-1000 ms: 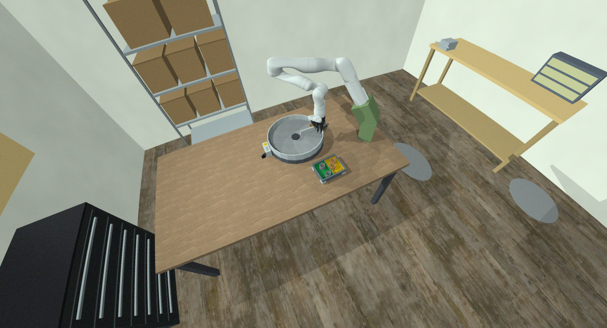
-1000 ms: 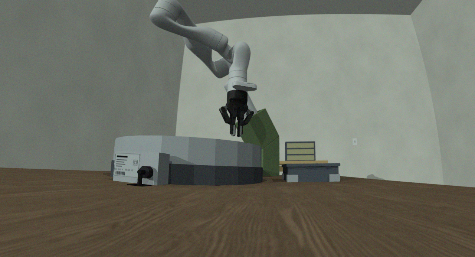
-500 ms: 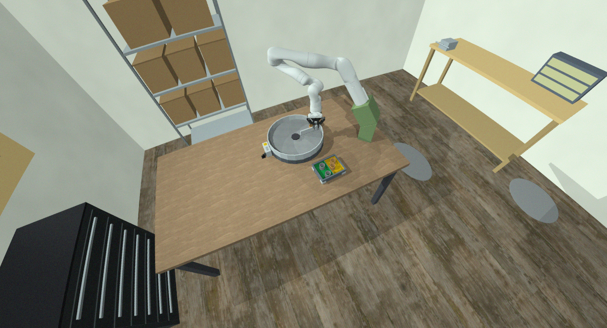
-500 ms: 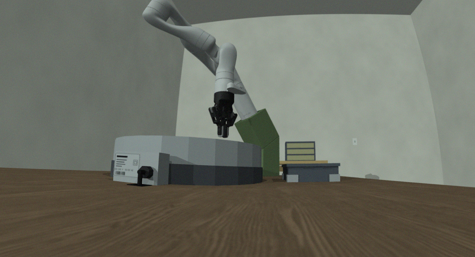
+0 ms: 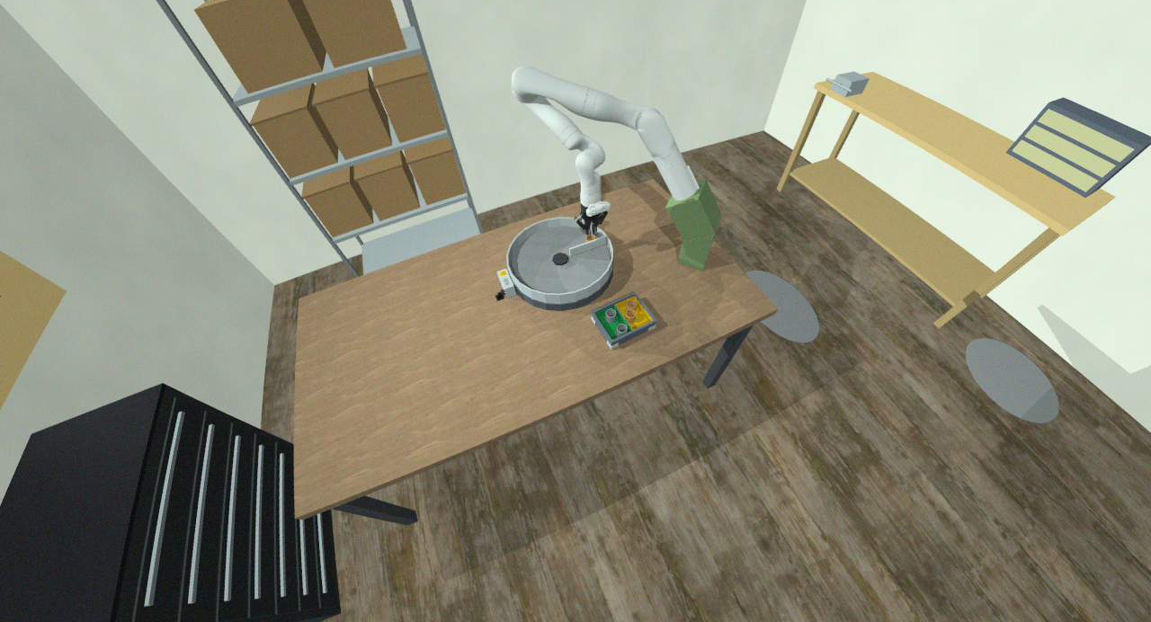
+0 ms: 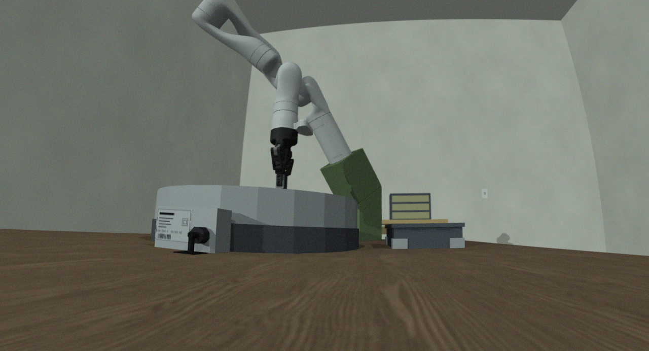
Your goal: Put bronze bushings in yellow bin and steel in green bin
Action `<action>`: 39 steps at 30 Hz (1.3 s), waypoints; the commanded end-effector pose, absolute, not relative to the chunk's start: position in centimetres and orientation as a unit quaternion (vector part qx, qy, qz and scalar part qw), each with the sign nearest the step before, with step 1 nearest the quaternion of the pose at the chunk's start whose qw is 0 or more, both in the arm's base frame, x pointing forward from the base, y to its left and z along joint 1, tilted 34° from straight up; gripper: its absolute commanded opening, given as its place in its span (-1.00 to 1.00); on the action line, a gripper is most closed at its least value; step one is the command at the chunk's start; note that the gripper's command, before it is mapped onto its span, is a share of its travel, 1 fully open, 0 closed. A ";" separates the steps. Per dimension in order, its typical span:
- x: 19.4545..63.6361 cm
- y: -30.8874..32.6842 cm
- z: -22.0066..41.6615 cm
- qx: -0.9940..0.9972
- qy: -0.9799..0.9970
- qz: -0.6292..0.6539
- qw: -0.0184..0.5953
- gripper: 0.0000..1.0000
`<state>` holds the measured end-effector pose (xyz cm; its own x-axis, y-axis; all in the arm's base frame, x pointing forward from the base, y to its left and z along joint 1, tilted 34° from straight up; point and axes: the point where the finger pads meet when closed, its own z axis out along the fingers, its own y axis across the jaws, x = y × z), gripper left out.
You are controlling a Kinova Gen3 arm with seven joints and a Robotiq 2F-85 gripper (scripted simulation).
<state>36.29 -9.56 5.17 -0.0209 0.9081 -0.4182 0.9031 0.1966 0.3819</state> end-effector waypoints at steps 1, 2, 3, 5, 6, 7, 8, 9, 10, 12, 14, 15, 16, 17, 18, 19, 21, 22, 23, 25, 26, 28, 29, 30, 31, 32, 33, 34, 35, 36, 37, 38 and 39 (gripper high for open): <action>36.6 -11.5 6.5 0.588 0.754 -0.021 0.294 -0.64; 36.6 -11.5 6.5 0.588 0.754 -0.021 0.294 -0.64; 36.6 -11.5 6.5 0.588 0.754 -0.021 0.294 -0.64; 36.6 -11.5 6.5 0.588 0.754 -0.021 0.294 -0.64; 36.6 -11.5 6.5 0.588 0.754 -0.021 0.294 -0.64; 36.6 -11.5 6.5 0.588 0.754 -0.021 0.294 -0.64; 36.6 -11.5 6.5 0.588 0.754 -0.021 0.294 -0.64; 36.6 -11.5 6.5 0.588 0.754 -0.021 0.294 -0.64; 36.6 -11.5 6.5 0.588 0.754 -0.021 0.294 -0.64; 36.6 -11.5 6.5 0.588 0.754 -0.021 0.294 -0.64; 36.7 -11.6 6.2 0.587 0.754 -0.022 0.293 -0.64; 36.8 -11.7 6.0 0.587 0.754 -0.022 0.293 -0.64; 36.9 -11.8 5.7 0.587 0.754 -0.022 0.293 -0.64; 37.1 -11.9 5.5 0.587 0.754 -0.022 0.293 -0.64; 37.2 -12.0 5.3 0.587 0.754 -0.022 0.293 -0.64; 37.2 -12.0 5.3 0.587 0.754 -0.022 0.293 -0.64; 37.2 -12.0 5.3 0.587 0.754 -0.022 0.293 -0.64; 37.2 -12.0 5.3 0.587 0.754 -0.022 0.293 -0.64; 37.2 -12.0 5.3 0.587 0.754 -0.022 0.293 -0.64; 37.5 -12.3 4.8 0.587 0.754 -0.022 0.293 -0.64; 37.6 -12.4 4.6 0.587 0.754 -0.022 0.294 -0.64; 37.8 -12.6 4.1 0.587 0.754 -0.022 0.294 -0.64; 37.8 -12.6 4.1 0.587 0.754 -0.022 0.294 -0.64; 37.8 -12.6 4.1 0.587 0.754 -0.022 0.294 -0.64; 37.8 -12.6 4.1 0.587 0.754 -0.022 0.294 -0.64; 38.0 -12.7 3.9 0.587 0.754 -0.022 0.294 -0.64; 38.1 -12.9 3.6 0.587 0.754 -0.022 0.294 -0.64; 38.2 -13.0 3.4 0.588 0.754 -0.022 0.294 -0.64; 38.3 -13.1 3.2 0.588 0.753 -0.022 0.294 -0.64; 38.5 -13.2 2.9 0.588 0.753 -0.022 0.294 -0.64; 38.5 -13.2 2.9 0.588 0.753 -0.022 0.294 -0.64; 38.5 -13.2 2.9 0.588 0.753 -0.022 0.294 -0.64; 38.5 -13.2 2.9 0.588 0.753 -0.022 0.294 -0.64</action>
<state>38.65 -13.19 3.33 -0.1347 0.8707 -0.4730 0.8950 0.3118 0.3191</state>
